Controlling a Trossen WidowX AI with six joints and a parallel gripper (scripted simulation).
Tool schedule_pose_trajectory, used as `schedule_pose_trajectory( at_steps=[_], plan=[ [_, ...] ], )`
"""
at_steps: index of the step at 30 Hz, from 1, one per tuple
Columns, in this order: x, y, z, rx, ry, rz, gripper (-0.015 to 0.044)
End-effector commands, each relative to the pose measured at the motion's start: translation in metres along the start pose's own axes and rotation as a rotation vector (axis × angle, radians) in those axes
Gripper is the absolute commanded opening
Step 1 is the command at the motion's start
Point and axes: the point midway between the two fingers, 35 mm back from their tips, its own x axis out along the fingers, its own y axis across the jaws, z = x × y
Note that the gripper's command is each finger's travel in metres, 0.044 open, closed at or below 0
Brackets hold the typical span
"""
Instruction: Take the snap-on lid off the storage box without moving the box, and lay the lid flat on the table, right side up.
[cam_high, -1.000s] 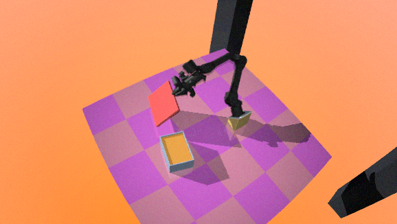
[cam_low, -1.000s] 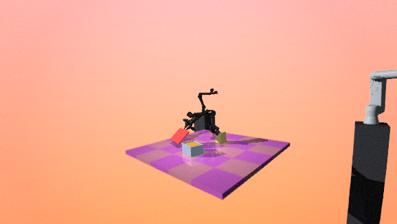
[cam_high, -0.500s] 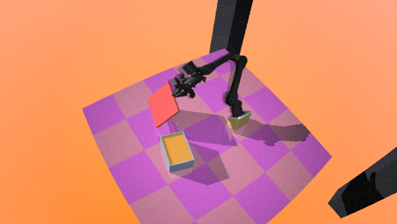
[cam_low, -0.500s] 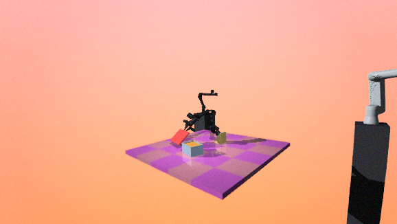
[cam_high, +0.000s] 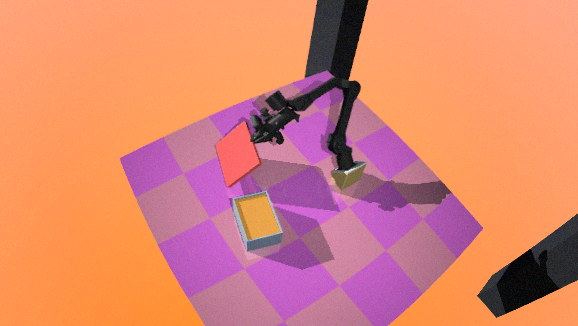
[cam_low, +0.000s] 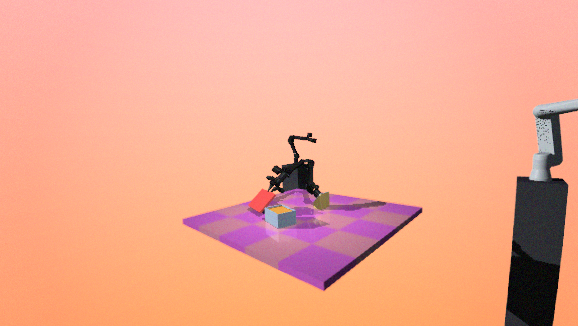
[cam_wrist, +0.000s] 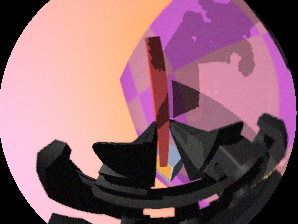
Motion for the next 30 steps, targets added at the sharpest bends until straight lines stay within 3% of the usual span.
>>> schedule_pose_trajectory(
  at_steps=[1,30],
  plan=[
    [0.002,-0.001,-0.001,-0.002,0.006,0.010,0.0000],
    [0.017,-0.018,-0.001,-0.003,0.004,0.011,0.0000]
  ],
)
